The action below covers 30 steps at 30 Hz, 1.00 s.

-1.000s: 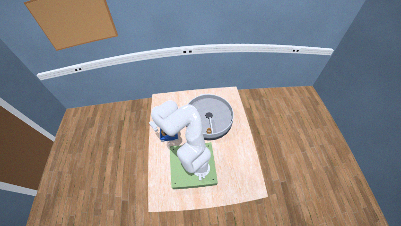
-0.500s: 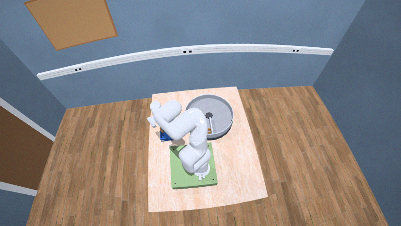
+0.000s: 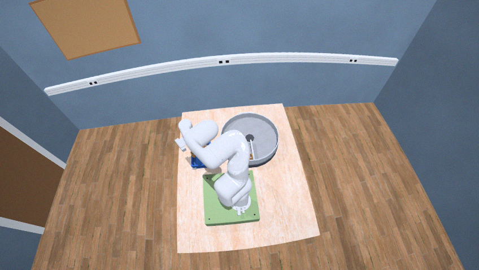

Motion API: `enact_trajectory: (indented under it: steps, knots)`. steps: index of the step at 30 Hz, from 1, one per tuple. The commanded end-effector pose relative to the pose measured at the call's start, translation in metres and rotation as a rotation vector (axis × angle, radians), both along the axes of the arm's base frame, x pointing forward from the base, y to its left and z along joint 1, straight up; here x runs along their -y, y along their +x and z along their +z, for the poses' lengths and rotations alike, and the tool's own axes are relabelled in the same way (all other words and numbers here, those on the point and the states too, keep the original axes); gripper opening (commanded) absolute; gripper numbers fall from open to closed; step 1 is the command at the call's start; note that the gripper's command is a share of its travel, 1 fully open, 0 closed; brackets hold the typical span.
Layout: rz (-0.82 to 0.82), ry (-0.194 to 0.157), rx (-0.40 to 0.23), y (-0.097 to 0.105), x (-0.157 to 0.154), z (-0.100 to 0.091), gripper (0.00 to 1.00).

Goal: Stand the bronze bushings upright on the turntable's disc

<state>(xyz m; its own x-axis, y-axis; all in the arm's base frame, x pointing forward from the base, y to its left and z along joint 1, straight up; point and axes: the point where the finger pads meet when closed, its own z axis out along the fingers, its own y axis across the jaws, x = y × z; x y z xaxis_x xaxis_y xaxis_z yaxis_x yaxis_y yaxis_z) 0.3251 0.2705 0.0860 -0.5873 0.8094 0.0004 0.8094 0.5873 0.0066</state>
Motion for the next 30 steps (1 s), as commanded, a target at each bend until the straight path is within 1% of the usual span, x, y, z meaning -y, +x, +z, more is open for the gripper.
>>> enact_trajectory:
  steps: [1,10,15,20,22,30]
  knots:
    - [0.000,0.003,0.003,0.001,-0.001,0.002,0.00]
    - [0.000,0.003,0.003,0.002,0.001,0.002,0.00]
    - [0.000,0.002,0.003,0.006,0.016,0.002,0.00]
    - [0.000,0.002,0.004,0.016,0.051,0.002,0.00]
    - [0.000,0.002,0.004,0.016,0.051,0.002,0.00]
    - [0.000,0.000,0.005,0.040,0.134,0.002,0.00]
